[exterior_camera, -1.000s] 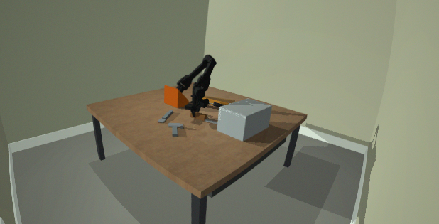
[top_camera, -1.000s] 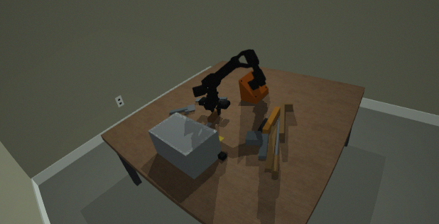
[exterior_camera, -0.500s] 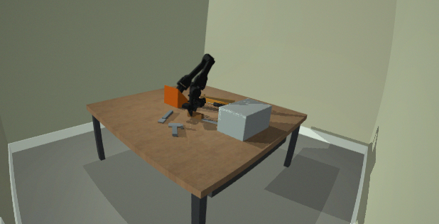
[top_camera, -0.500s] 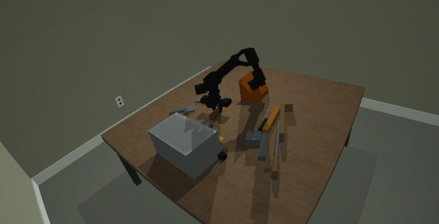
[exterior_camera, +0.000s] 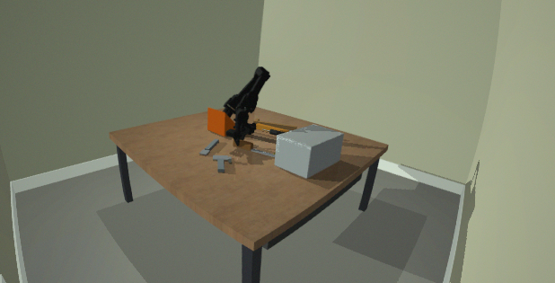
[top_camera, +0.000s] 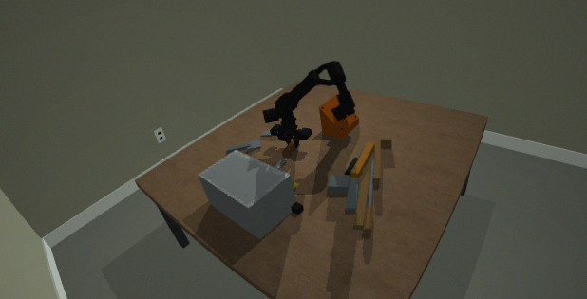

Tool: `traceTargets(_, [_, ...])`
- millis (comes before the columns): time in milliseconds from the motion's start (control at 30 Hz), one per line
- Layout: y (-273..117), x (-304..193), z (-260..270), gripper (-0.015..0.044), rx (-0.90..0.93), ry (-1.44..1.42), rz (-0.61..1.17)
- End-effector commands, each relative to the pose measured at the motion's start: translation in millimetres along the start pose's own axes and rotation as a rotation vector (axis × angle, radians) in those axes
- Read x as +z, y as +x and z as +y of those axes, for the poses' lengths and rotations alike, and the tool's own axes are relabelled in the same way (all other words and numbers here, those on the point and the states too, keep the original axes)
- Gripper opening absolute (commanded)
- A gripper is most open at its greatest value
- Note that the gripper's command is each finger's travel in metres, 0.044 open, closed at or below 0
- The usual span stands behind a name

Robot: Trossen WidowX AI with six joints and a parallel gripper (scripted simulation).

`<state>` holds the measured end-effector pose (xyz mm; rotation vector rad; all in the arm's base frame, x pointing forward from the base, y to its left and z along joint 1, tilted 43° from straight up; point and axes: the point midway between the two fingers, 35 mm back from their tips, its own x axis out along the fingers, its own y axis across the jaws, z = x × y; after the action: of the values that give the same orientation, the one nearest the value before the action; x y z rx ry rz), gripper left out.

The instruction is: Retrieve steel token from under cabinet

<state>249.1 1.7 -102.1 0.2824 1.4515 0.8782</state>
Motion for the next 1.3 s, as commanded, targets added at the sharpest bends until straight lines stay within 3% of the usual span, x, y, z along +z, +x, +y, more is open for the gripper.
traceTargets(0, [1,-8,0,0.0000,0.004,0.001,0.000])
traceTargets(1267, [-4,-16,-35,0.0000,0.000,-0.085,0.000])
